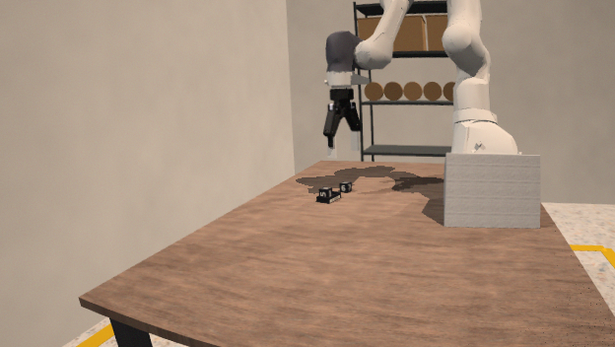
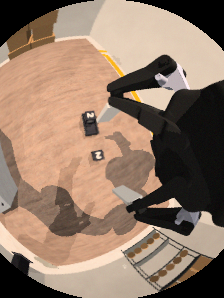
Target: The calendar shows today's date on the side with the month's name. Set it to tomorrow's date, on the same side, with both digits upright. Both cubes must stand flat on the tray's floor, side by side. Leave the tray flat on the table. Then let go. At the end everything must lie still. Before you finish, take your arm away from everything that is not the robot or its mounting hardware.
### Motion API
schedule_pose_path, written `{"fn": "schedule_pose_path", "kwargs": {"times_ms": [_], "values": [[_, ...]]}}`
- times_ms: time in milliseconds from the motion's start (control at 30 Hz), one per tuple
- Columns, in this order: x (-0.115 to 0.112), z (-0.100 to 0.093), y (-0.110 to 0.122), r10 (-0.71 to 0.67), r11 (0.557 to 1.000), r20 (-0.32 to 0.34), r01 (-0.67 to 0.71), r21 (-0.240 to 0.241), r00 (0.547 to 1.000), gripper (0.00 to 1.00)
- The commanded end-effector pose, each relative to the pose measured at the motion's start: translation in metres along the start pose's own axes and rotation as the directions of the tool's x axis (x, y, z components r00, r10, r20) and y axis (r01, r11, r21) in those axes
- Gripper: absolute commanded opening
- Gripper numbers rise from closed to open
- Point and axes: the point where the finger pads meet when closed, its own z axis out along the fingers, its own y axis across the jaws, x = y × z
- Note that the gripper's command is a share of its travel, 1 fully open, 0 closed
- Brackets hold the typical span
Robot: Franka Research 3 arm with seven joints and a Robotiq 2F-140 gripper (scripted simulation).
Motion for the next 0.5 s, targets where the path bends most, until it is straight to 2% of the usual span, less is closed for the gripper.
{"fn": "schedule_pose_path", "kwargs": {"times_ms": [0, 200, 367, 467], "values": [[0.0005, -0.0007, 0.001, -0.017, 1.0, -0.001, 0.017, 0.0, 1.0, 1.0], [0.0005, -0.0006, 0.001, -0.069, 0.998, -0.001, 0.069, 0.0, 0.998, 1.0], [0.0005, -0.0003, 0.0011, -0.237, 0.971, -0.001, 0.237, -0.001, 0.971, 1.0], [0.0005, -0.0002, 0.0011, -0.288, 0.958, -0.001, 0.288, -0.001, 0.958, 1.0]]}}
